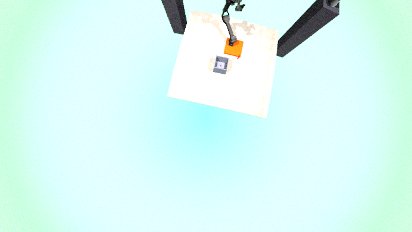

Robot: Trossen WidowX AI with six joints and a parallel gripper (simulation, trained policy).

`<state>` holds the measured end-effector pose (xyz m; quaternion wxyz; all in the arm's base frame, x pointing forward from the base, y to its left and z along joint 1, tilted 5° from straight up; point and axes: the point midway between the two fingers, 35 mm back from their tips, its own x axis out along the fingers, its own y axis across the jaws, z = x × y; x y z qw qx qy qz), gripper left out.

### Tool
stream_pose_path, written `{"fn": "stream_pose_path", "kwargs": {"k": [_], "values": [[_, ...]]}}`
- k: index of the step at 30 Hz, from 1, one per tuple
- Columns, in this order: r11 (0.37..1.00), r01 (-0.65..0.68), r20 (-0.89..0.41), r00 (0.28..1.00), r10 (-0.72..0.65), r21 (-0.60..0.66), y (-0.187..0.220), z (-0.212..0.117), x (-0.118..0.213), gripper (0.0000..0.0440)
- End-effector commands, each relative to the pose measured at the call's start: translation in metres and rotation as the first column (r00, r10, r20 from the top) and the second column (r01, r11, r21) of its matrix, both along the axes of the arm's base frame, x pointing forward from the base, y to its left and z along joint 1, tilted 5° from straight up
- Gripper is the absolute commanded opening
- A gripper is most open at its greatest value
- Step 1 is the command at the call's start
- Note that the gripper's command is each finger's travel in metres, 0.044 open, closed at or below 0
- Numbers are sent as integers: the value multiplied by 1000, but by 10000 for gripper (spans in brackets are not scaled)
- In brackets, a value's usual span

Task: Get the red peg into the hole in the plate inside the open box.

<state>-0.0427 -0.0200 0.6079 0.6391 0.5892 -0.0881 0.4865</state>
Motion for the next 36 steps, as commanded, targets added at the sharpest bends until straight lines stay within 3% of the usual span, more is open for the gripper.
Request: {"fn": "stream_pose_path", "kwargs": {"k": [1, 9, 17, 26, 36], "values": [[997, -8, -120, 993, -1, -81, 32, -18, 32, 440], [977, -30, -344, 938, -46, -212, 78, -61, 91, 440], [948, -80, -554, 825, -110, -308, 109, -114, 145, 440], [918, -160, -752, 632, -186, -362, 129, -179, 192, 437], [897, -247, -888, 381, -258, -366, 137, -247, 226, 434]]}}
